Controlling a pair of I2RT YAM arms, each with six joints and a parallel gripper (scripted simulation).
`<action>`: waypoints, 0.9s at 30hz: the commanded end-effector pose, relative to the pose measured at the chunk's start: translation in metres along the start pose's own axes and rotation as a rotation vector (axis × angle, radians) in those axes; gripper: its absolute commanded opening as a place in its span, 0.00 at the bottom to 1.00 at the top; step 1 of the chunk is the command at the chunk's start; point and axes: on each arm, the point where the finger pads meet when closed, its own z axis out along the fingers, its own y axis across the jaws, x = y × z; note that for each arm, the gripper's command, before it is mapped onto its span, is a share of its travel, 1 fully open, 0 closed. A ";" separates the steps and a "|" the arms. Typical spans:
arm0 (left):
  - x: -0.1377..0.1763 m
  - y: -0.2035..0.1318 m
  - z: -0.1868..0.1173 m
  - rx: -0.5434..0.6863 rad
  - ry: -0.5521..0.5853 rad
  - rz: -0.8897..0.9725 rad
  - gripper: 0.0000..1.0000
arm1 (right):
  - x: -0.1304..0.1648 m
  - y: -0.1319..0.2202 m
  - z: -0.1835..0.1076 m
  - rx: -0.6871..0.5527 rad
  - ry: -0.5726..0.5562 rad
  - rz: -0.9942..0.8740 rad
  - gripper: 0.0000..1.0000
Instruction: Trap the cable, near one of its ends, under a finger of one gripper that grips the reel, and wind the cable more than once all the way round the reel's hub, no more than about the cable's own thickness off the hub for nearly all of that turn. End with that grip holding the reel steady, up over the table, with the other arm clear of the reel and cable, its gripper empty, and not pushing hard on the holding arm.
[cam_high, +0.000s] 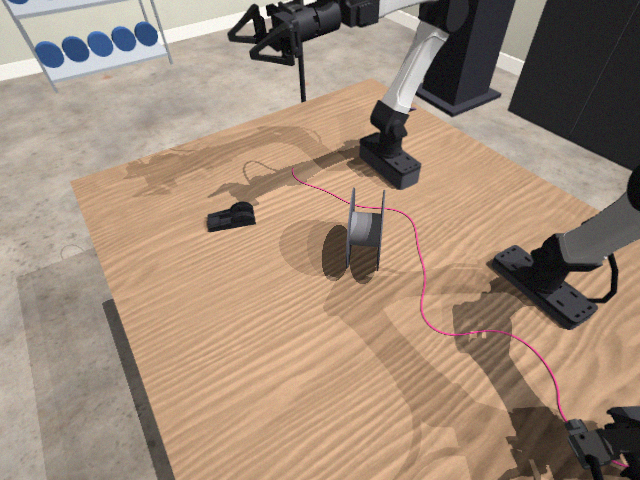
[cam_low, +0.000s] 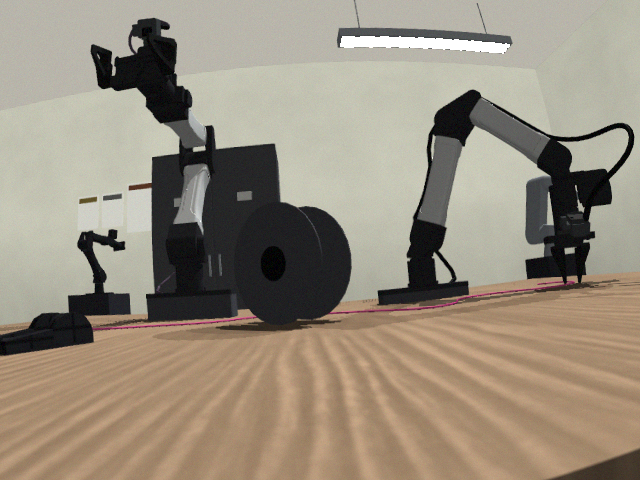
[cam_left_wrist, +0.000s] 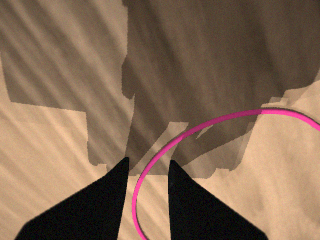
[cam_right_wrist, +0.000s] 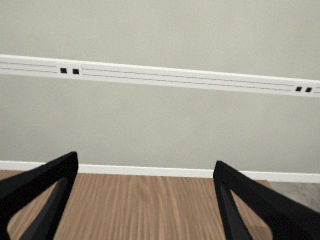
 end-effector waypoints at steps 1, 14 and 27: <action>0.001 0.003 0.008 -0.003 0.008 0.004 0.29 | -0.011 0.002 0.001 0.001 -0.052 -0.013 1.00; 0.001 0.003 0.008 -0.003 0.008 0.004 0.15 | -0.011 0.002 0.001 0.001 -0.052 -0.013 1.00; 0.001 0.003 0.008 -0.003 0.008 0.004 0.01 | -0.011 0.002 0.001 0.001 -0.052 -0.013 1.00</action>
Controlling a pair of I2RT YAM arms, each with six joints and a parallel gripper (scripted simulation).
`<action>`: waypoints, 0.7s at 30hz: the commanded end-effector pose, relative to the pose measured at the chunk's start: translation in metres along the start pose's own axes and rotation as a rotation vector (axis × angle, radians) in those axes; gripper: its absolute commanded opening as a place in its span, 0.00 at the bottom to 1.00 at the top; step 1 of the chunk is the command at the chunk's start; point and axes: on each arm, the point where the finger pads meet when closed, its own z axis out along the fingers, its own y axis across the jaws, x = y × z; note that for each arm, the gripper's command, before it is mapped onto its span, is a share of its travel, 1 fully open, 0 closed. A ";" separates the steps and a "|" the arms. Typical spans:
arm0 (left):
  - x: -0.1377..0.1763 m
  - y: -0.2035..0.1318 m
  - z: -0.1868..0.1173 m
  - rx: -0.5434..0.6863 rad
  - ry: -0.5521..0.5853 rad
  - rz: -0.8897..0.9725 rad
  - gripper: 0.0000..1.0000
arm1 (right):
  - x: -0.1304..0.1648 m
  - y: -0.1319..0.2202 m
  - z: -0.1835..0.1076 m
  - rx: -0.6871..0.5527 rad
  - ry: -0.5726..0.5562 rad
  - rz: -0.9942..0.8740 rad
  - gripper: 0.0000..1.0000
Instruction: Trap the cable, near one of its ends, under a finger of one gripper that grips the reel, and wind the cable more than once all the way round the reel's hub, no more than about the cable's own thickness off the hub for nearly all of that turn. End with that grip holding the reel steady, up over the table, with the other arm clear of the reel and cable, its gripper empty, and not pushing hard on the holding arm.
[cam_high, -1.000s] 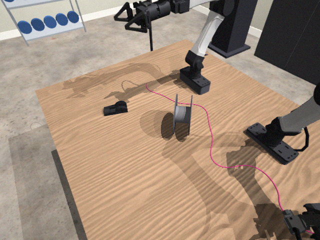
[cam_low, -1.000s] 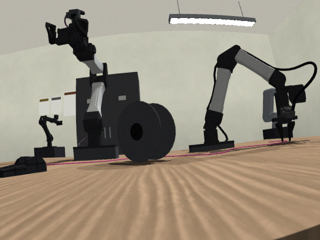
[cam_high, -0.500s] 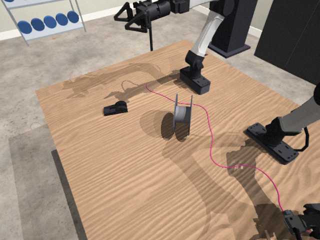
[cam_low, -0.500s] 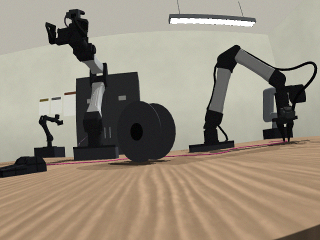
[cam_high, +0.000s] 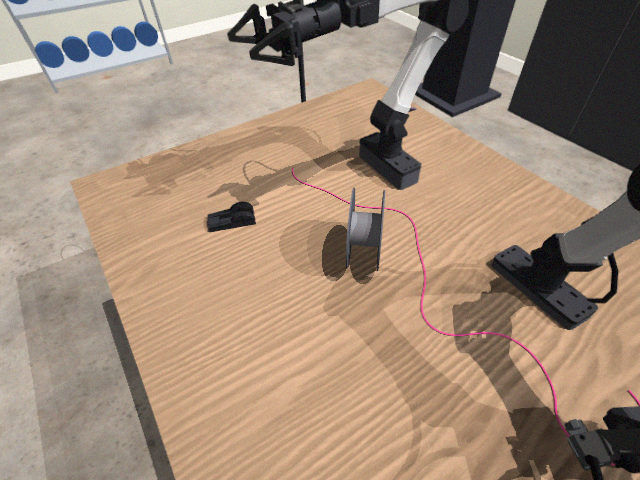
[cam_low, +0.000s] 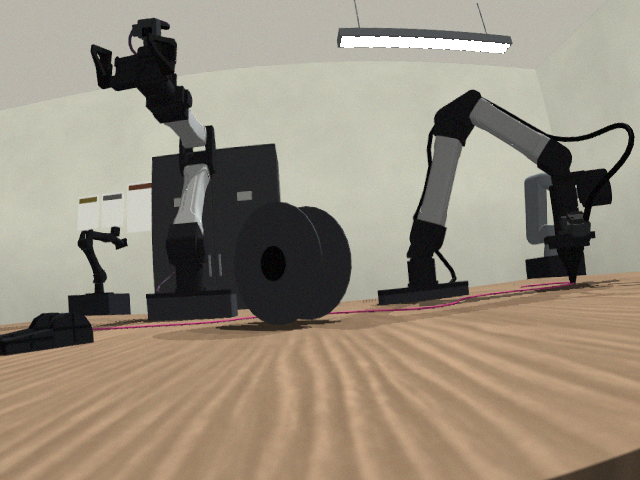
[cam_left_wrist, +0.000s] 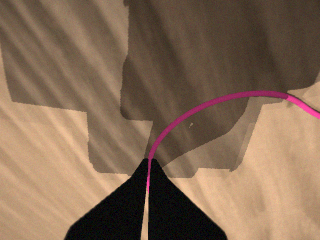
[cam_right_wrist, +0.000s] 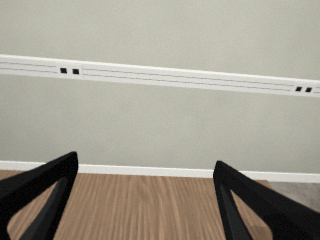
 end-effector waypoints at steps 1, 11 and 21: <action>0.002 0.002 0.008 0.000 0.008 0.004 0.00 | -0.011 0.002 0.001 0.001 -0.052 -0.013 1.00; 0.001 0.001 0.005 -0.007 0.008 0.004 0.00 | -0.011 0.002 0.001 0.001 -0.052 -0.013 1.00; 0.000 0.009 -0.029 -0.052 0.004 0.004 0.00 | -0.011 0.002 0.001 0.001 -0.052 -0.013 1.00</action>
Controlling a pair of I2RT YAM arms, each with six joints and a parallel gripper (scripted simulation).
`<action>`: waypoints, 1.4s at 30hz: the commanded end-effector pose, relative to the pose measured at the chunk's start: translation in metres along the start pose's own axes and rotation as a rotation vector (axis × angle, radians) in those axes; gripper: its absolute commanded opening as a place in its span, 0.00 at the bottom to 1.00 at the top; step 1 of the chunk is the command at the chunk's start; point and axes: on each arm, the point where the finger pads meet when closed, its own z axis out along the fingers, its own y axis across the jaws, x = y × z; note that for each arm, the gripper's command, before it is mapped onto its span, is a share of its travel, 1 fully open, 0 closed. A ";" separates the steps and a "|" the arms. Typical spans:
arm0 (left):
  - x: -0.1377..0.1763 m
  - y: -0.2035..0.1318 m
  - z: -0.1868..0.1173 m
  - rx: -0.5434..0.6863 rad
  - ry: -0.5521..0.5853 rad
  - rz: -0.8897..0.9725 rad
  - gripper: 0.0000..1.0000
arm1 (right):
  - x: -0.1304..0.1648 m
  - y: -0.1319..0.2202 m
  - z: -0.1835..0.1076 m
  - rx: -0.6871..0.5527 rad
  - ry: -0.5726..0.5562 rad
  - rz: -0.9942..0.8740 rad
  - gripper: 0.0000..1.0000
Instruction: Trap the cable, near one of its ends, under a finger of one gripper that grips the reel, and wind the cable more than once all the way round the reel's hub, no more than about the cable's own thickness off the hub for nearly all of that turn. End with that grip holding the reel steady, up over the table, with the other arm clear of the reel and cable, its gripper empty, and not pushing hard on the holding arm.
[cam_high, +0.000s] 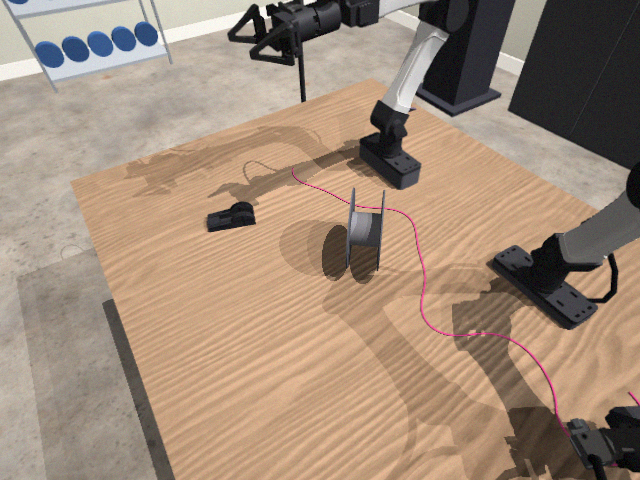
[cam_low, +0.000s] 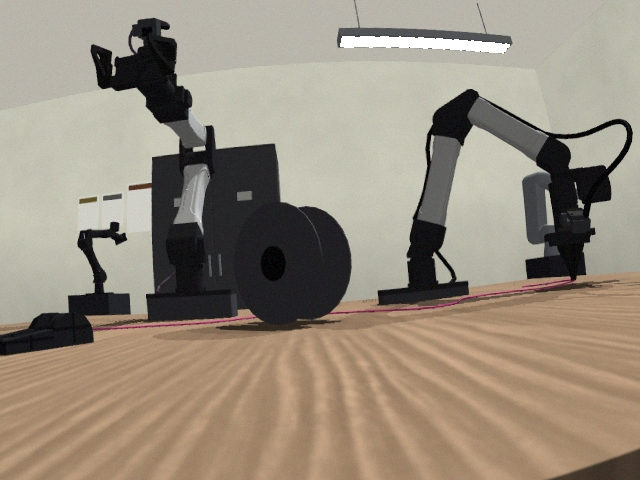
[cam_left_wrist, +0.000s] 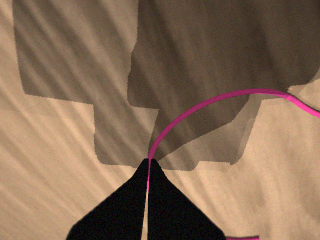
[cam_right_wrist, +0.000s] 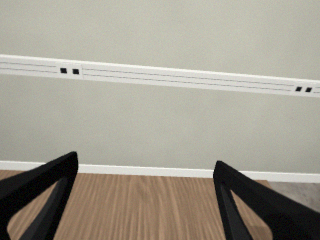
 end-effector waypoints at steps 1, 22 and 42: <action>0.000 0.007 -0.025 -0.039 0.005 0.004 0.00 | -0.011 0.002 0.001 0.001 -0.052 -0.013 1.00; 0.000 -0.002 -0.032 -0.004 0.008 0.005 0.00 | -0.011 0.002 0.001 0.001 -0.052 -0.013 1.00; 0.000 0.000 -0.026 0.009 0.009 0.001 0.00 | -0.011 0.002 0.001 0.001 -0.052 -0.013 1.00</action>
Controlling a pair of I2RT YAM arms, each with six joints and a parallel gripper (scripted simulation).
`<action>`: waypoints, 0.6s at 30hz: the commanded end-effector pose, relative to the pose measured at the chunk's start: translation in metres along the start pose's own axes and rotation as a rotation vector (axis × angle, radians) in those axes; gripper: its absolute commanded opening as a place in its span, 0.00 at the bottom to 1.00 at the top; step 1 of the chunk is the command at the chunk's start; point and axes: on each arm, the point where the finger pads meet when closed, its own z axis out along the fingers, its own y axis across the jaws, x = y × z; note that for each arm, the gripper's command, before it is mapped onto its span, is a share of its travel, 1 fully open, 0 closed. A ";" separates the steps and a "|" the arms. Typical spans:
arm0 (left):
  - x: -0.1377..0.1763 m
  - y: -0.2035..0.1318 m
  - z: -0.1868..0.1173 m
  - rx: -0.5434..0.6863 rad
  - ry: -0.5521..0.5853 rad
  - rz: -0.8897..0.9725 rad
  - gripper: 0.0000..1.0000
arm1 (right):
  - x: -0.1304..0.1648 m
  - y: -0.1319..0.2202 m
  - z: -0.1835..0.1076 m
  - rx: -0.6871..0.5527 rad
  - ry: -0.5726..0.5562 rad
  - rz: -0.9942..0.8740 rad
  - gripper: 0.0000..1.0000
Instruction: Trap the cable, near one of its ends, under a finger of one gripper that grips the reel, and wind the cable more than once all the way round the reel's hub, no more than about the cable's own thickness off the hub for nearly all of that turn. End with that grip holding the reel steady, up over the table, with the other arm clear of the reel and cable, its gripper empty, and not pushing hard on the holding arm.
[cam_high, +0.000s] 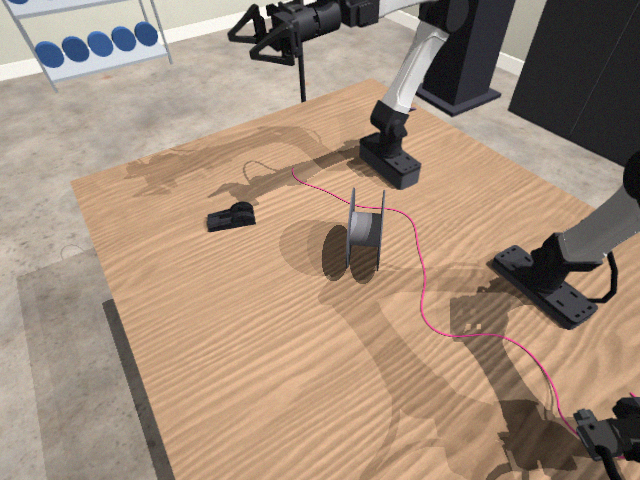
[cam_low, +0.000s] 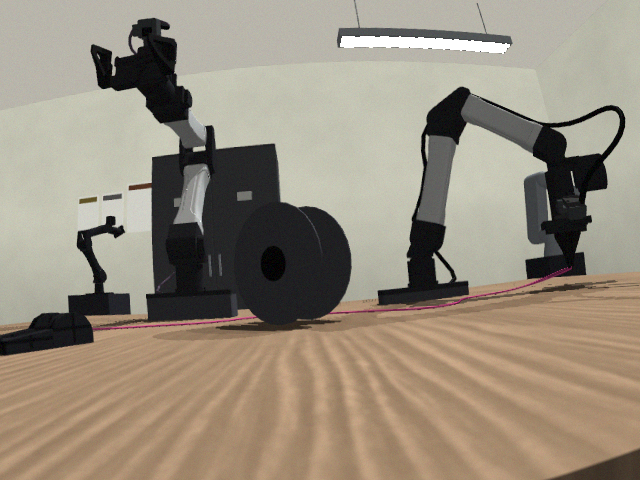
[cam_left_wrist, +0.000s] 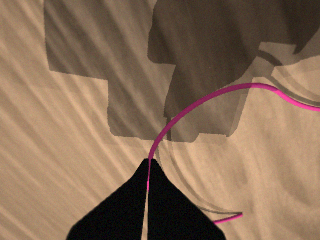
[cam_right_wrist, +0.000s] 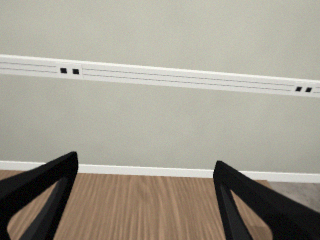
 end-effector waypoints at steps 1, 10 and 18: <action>0.000 0.004 -0.001 0.008 0.009 0.001 0.00 | -0.011 0.002 0.001 0.001 -0.052 -0.013 1.00; 0.000 0.002 0.001 0.013 0.009 0.001 0.00 | -0.011 0.002 0.001 0.001 -0.052 -0.013 1.00; -0.001 0.006 -0.001 0.007 0.002 -0.009 0.00 | -0.011 0.002 0.001 0.001 -0.052 -0.013 1.00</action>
